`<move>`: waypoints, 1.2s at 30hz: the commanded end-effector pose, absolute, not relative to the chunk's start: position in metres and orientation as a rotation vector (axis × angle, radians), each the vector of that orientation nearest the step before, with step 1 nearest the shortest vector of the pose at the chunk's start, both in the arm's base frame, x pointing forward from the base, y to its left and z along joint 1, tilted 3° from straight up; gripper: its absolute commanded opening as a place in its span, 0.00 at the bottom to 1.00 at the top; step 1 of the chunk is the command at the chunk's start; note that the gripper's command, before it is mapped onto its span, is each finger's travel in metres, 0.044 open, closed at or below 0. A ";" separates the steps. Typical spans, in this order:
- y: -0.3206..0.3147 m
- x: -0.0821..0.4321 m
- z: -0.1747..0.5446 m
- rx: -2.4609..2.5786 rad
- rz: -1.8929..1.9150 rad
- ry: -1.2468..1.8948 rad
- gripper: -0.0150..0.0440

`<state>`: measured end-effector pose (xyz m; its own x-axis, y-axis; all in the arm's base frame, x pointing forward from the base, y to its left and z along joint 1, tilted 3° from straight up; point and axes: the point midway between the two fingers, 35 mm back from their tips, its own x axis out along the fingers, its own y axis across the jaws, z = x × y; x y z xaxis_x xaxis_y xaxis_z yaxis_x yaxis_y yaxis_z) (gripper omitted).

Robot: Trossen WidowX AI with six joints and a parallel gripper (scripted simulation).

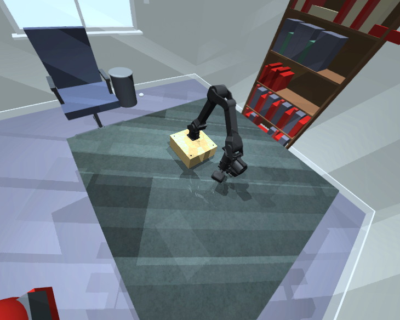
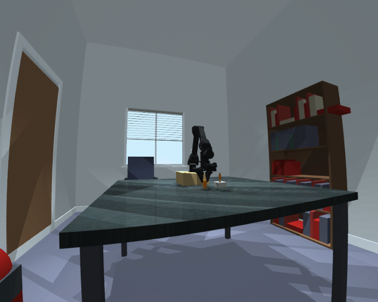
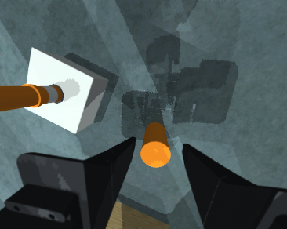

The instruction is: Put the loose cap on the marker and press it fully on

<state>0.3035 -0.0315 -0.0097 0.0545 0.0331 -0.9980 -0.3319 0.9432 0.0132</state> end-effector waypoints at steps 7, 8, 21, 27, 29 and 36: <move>-0.030 0.300 -0.028 -0.235 0.282 1.505 0.66; -0.029 0.300 -0.029 -0.235 0.282 1.505 0.66; -0.029 0.300 -0.033 -0.235 0.282 1.505 0.46; -0.030 0.301 -0.031 -0.235 0.282 1.505 0.32; -0.030 0.301 -0.026 -0.235 0.282 1.505 0.25; -0.031 0.301 -0.005 -0.235 0.282 1.505 0.25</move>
<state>0.2963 -0.0304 -0.0175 0.0239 0.0378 -0.9990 -0.3264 0.9448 0.0279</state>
